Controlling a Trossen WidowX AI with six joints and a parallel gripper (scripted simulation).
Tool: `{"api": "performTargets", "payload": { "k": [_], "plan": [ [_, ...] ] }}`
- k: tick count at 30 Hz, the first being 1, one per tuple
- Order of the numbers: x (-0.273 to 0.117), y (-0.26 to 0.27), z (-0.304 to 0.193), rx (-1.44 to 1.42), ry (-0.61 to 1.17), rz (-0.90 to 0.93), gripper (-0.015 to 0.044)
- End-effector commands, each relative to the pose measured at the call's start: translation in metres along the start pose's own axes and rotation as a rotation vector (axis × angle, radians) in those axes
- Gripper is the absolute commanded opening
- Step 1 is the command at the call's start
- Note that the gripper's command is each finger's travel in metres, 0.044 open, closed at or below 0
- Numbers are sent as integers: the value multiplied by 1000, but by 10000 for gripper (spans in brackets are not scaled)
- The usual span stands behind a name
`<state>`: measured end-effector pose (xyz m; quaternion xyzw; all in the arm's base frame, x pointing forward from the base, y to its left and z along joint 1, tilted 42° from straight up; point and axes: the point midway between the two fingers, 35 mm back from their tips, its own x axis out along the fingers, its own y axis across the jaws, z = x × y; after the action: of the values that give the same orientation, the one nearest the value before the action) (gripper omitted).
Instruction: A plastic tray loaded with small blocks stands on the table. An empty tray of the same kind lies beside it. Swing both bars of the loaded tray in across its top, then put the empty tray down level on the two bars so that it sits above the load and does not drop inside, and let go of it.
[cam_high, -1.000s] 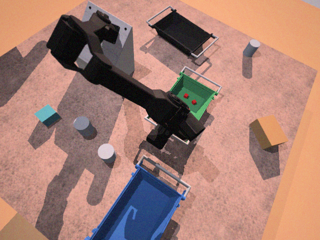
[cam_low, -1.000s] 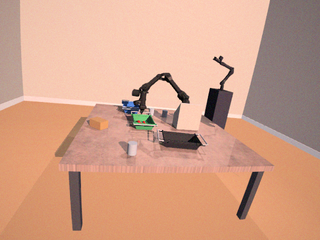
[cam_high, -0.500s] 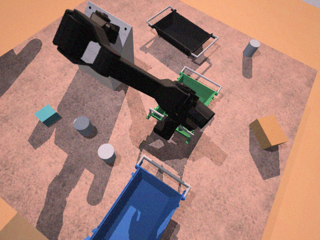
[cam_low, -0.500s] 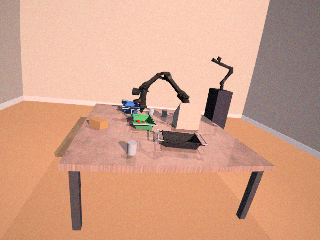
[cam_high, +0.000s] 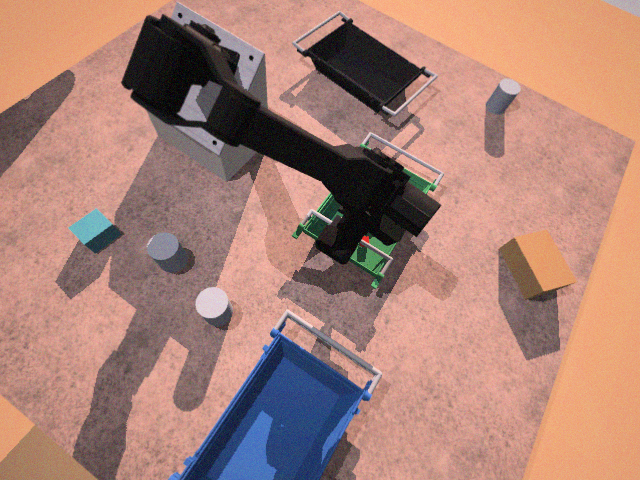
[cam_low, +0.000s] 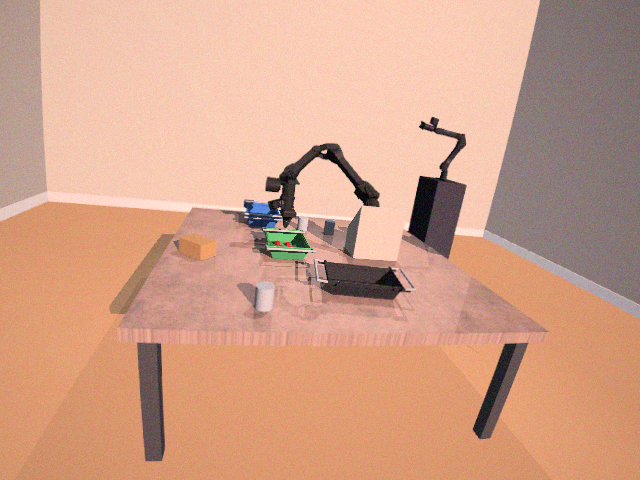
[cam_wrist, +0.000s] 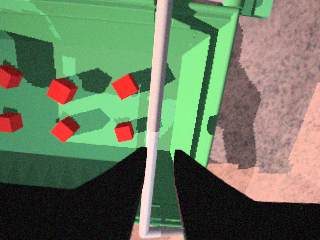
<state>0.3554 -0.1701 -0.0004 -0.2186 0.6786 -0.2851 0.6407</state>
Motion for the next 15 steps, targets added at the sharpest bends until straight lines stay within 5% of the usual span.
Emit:
{"api": "performTargets", "payload": {
  "k": [1,15],
  "plan": [
    [-19,-3,3,10,-14,-4,83],
    [-11,-1,3,3,-13,-1,83]
  ]
}}
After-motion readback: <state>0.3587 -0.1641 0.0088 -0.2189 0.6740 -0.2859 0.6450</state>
